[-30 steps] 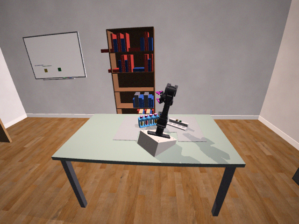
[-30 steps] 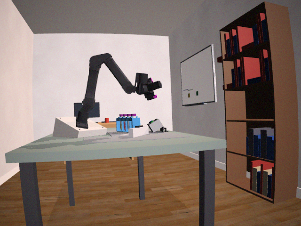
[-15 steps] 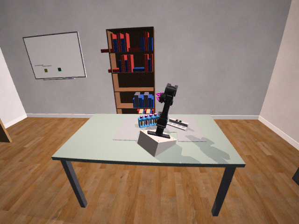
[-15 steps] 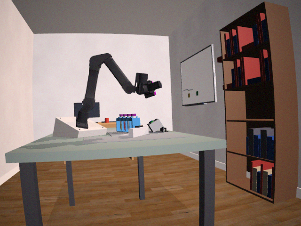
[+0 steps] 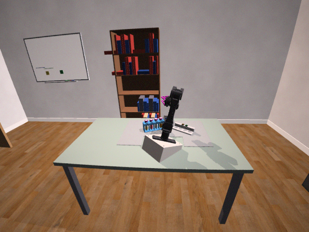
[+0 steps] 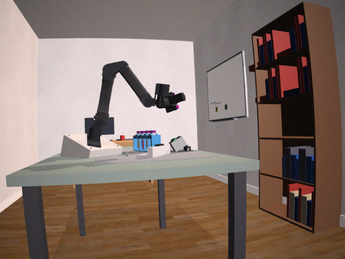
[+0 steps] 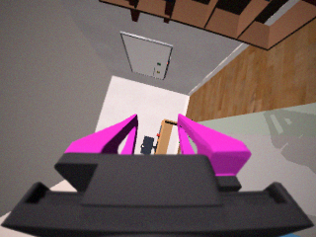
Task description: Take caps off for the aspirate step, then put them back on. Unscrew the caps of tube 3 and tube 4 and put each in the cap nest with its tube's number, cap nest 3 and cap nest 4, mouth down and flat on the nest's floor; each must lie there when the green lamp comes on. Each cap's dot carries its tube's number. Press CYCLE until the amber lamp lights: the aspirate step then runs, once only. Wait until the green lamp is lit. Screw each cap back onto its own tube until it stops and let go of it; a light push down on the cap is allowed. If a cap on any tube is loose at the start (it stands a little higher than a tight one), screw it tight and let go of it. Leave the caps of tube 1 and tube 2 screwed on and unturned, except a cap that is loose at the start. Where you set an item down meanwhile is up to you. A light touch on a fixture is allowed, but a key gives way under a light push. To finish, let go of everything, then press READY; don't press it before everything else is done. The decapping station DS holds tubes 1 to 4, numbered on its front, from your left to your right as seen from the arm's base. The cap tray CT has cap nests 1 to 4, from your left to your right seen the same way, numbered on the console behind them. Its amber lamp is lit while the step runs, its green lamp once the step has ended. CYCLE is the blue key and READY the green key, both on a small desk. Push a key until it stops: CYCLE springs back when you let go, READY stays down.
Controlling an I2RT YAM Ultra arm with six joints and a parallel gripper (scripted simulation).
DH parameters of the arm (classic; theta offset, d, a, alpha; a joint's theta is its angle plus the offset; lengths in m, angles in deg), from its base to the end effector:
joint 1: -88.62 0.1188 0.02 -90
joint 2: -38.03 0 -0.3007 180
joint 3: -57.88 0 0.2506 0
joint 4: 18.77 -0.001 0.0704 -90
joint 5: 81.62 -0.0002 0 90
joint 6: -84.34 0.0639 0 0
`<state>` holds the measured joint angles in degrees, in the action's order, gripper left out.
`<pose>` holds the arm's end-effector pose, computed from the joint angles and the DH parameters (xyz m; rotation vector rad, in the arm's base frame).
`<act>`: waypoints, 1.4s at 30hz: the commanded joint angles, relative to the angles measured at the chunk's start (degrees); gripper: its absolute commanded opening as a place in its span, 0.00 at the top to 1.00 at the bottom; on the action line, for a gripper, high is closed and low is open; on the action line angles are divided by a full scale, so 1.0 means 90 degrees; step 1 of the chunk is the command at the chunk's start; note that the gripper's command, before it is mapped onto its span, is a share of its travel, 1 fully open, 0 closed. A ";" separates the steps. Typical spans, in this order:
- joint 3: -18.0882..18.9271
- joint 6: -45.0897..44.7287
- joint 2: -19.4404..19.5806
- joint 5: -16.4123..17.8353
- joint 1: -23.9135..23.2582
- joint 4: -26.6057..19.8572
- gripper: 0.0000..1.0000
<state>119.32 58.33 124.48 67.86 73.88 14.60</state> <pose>0.3337 -0.0298 0.3277 0.1715 1.6646 1.3982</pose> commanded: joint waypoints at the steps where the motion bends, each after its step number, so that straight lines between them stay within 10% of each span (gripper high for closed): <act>1: 0.0026 0.0000 -0.0036 0.0003 0.0007 0.0026 0.51; 4: -0.0095 -0.0177 -0.0148 0.0130 -0.0097 -0.0130 0.51; 13: 0.0493 -0.1992 -0.0305 -0.1747 0.0432 -0.2665 0.51; 42: 0.1318 -0.5762 -0.0763 -0.5088 0.1234 -0.7806 0.51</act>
<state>129.71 11.55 119.19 25.77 84.04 -49.81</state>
